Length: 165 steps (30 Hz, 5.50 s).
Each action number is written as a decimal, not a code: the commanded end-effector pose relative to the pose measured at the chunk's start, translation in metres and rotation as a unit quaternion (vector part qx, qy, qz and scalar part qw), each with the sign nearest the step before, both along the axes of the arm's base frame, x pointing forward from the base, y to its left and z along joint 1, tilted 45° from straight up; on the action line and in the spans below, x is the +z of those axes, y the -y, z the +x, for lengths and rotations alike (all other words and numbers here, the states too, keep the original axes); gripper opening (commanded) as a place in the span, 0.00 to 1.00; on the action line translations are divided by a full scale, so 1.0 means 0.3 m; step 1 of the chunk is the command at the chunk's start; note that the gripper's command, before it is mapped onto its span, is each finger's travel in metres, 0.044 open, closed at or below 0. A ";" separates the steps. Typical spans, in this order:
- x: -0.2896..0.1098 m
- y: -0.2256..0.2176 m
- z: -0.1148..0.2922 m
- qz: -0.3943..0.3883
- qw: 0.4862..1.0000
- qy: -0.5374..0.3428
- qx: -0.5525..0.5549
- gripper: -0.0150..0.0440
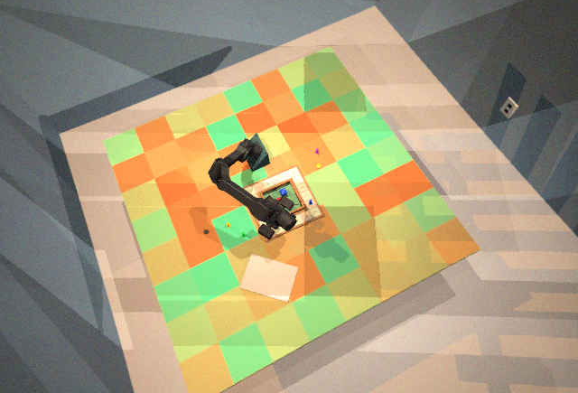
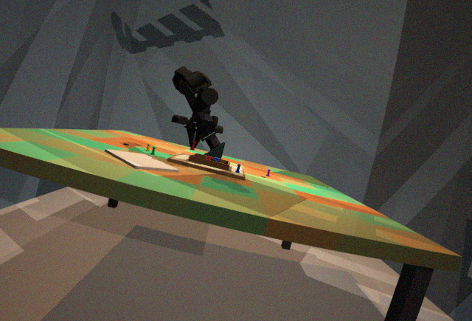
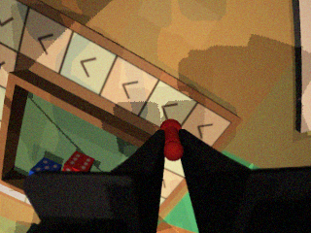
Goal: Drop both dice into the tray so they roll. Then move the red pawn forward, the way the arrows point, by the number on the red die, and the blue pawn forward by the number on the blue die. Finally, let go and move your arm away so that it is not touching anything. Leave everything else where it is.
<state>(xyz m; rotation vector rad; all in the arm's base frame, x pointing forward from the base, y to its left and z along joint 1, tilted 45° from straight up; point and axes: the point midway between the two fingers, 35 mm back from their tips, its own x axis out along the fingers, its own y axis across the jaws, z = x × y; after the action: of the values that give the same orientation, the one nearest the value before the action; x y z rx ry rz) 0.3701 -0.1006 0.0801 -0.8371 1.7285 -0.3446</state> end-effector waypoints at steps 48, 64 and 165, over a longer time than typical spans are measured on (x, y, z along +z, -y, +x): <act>-0.010 -0.026 0.005 -0.003 1.000 0.011 -0.017 0.91; -0.341 -0.409 -0.006 -0.052 0.881 0.322 -0.344 0.59; -0.242 -0.647 -0.006 -0.066 0.827 0.382 -0.408 0.25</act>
<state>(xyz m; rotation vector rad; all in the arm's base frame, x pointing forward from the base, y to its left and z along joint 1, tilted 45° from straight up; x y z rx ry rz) 0.3698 0.0914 0.0037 0.0520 1.1894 -1.1975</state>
